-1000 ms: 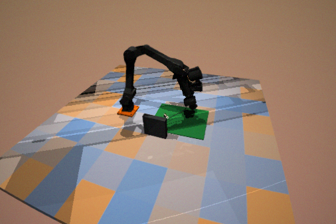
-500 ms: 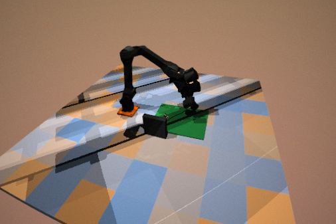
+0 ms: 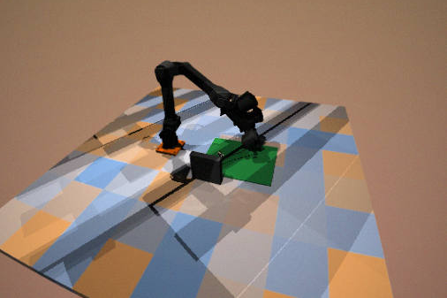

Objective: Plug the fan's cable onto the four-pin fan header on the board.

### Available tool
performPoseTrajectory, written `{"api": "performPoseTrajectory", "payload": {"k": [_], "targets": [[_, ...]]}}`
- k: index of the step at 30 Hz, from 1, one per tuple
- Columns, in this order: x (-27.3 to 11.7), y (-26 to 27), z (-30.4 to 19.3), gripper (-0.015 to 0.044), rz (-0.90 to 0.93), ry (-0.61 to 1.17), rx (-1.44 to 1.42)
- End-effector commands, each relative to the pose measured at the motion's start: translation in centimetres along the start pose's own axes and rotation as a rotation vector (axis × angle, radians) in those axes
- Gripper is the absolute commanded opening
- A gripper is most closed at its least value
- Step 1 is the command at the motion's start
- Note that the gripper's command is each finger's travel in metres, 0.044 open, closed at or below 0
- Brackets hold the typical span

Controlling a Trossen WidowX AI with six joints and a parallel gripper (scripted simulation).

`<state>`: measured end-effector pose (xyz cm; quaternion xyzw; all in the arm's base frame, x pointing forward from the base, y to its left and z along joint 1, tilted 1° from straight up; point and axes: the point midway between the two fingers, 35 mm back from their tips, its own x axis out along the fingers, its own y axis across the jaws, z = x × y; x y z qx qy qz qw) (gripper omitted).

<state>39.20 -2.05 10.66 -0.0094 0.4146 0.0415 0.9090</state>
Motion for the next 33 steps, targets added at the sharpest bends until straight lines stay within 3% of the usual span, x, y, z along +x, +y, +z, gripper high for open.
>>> {"api": "performPoseTrajectory", "payload": {"k": [1, 33], "targets": [[-0.3, 0.0, -0.1, 0.0000, 0.002, -0.052, 0.005], [-2.1, 0.2, -1.7, 0.0000, 0.006, -0.350, -0.014]]}}
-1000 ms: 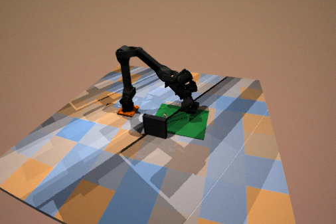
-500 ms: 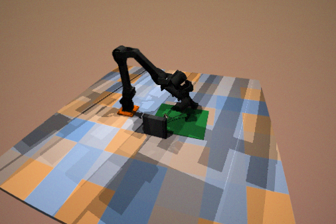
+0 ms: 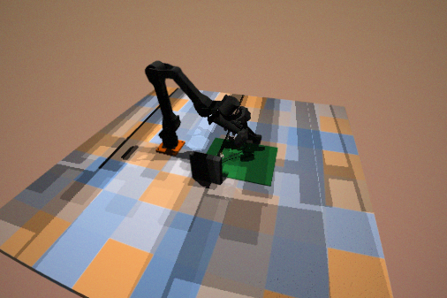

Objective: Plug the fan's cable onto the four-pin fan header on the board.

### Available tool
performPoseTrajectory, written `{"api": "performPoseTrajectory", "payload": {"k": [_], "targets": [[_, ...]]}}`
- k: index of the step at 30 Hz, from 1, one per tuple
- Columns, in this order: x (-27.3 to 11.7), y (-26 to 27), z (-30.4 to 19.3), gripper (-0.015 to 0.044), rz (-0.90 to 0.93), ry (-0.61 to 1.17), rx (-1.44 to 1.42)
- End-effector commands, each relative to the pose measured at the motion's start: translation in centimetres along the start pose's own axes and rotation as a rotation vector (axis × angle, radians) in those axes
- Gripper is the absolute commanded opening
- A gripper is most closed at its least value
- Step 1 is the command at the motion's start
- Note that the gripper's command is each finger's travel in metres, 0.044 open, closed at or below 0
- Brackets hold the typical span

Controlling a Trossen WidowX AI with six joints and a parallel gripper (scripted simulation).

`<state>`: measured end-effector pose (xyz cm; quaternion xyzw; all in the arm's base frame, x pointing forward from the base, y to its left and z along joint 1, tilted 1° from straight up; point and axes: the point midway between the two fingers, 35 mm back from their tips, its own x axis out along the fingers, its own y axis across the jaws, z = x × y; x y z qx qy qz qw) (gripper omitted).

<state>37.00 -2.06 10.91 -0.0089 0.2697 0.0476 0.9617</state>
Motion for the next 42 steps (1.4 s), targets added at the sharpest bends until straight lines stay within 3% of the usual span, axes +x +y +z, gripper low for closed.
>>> {"api": "performPoseTrajectory", "payload": {"k": [1, 22, 42], "targets": [[-0.7, 0.1, -0.1, 0.0000, 0.002, -0.051, 0.000], [-3.4, 0.7, -0.9, 0.0000, 0.005, -0.237, -0.027], [-3.6, 0.7, -0.5, 0.0000, 0.003, -0.215, -0.027]]}}
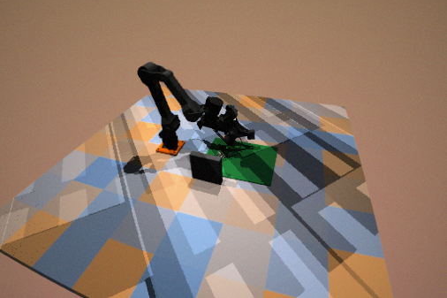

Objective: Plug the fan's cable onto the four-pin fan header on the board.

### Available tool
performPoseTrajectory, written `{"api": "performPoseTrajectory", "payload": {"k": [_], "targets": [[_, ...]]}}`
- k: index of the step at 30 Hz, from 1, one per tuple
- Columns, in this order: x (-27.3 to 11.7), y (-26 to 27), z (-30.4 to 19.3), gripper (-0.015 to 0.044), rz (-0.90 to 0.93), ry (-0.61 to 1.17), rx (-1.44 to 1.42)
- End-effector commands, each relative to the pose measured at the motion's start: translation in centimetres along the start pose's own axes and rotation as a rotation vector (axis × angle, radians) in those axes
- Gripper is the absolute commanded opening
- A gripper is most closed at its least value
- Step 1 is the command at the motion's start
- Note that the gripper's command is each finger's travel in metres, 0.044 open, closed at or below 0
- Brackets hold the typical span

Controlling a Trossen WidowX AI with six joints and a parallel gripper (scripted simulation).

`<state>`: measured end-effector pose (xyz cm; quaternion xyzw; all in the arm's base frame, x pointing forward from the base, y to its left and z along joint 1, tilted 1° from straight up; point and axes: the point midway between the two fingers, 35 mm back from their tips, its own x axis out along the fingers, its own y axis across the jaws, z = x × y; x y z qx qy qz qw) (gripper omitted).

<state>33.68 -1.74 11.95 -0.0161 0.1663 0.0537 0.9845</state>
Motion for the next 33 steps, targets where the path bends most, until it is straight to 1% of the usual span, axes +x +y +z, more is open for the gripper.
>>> {"api": "performPoseTrajectory", "payload": {"k": [1, 33], "targets": [[-0.2, 0.0, 0.4, 0.0000, 0.000, -0.003, -0.001], [-0.1, 0.0, -1.0, 0.0000, 0.000, 0.001, 0.000]]}}
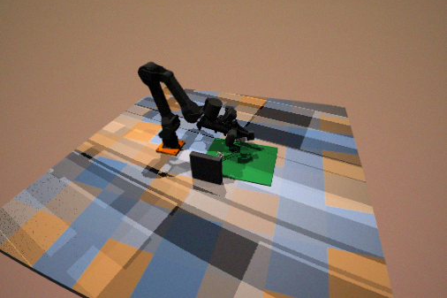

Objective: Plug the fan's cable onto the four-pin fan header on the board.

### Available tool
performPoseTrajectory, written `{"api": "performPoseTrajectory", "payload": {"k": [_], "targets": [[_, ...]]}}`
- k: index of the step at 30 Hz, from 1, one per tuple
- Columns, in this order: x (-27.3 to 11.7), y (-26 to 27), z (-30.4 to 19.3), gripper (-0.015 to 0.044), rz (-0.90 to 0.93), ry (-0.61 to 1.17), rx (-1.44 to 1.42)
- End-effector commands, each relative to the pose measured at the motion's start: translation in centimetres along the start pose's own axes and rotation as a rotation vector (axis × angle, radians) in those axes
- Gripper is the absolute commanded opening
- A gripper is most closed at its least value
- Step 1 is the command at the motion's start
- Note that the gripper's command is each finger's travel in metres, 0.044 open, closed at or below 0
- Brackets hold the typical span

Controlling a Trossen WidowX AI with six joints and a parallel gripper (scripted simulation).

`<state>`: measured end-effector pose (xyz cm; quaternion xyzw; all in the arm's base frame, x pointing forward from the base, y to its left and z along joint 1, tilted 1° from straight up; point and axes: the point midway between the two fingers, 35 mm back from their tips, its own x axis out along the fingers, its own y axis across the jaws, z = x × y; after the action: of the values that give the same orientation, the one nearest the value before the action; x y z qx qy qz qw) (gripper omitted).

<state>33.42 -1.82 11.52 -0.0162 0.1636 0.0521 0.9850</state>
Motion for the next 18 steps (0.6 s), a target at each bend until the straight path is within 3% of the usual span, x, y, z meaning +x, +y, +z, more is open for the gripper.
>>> {"api": "performPoseTrajectory", "payload": {"k": [1, 18], "targets": [[0.03, 0.04, -0.51, 0.0000, 0.003, 0.007, 0.000], [0.05, 0.04, -1.26, 0.0000, 0.003, 0.007, 0.000]]}}
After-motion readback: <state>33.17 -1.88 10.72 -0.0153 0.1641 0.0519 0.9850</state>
